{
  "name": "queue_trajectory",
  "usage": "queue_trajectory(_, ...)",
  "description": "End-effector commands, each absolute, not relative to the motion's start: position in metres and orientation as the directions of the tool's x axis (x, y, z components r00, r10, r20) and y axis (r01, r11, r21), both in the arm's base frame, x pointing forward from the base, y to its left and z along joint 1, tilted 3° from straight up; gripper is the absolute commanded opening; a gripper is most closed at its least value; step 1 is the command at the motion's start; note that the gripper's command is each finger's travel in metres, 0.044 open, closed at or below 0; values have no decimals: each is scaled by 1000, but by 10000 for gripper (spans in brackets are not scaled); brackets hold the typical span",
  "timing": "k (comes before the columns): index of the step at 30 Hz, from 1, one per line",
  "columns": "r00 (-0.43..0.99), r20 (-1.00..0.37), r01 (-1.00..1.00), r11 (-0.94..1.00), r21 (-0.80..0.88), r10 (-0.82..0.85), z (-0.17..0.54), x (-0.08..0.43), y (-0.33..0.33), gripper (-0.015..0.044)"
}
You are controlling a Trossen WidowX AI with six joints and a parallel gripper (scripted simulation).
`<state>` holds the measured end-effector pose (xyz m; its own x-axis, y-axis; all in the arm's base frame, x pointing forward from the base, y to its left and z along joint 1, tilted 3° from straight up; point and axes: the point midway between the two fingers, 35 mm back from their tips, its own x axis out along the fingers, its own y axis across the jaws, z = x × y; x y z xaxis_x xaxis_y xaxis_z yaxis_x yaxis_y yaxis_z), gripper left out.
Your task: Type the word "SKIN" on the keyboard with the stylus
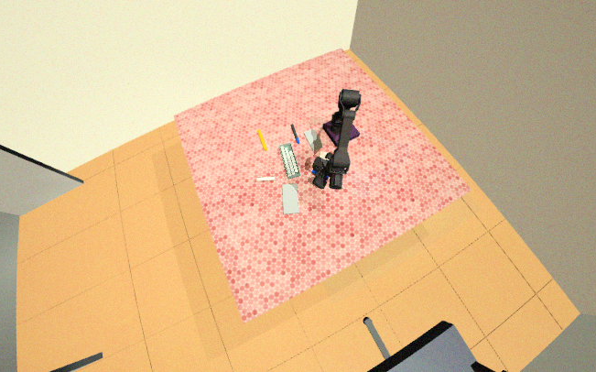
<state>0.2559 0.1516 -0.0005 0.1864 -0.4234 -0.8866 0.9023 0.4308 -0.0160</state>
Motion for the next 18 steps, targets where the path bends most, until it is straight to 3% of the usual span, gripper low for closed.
queue_trajectory(1, 186, -887, 902, 431, -16, -423, -1, 256, 152, 124)
queue_trajectory(5, 186, -887, 902, 431, -16, -423, -1, 256, 152, 19)
queue_trajectory(18, 186, -886, 902, 431, -16, -424, 11, 257, 152, 0)
